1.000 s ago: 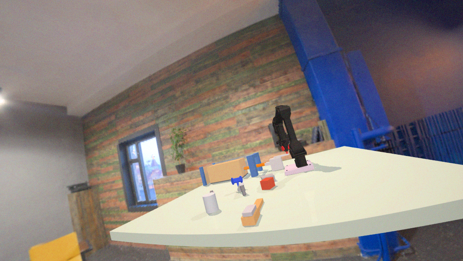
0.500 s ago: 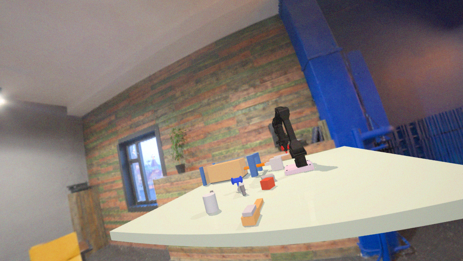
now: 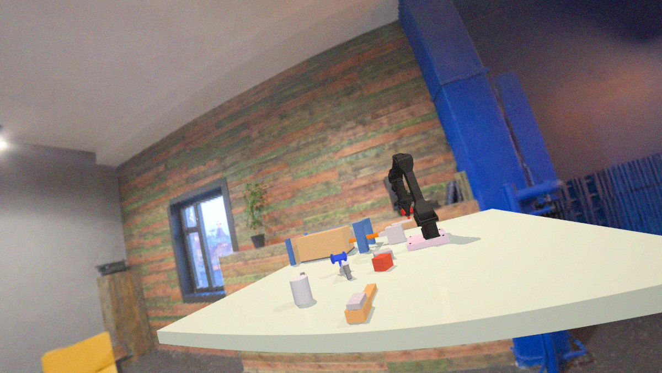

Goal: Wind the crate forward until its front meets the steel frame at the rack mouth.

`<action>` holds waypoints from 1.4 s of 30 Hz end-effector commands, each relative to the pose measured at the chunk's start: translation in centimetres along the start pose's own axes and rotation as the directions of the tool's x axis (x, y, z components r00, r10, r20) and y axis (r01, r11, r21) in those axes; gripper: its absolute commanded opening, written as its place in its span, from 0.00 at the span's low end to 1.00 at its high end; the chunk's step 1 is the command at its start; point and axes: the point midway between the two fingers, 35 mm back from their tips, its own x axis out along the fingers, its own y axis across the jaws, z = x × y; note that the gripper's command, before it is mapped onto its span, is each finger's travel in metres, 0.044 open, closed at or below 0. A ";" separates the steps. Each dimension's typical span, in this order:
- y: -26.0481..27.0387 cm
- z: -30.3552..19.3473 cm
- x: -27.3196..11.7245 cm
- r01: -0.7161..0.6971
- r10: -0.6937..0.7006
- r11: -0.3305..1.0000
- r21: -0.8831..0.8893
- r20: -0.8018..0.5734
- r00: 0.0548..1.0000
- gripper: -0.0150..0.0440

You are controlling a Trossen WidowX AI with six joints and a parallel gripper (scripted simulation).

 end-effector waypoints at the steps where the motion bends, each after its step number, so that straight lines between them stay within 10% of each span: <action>1: 1.3 -0.1 0.2 -0.020 0.020 1.000 0.000 -0.002 1.000 0.25; 42: 5.3 -1.6 0.0 -0.024 0.024 1.000 0.000 -0.004 1.000 0.25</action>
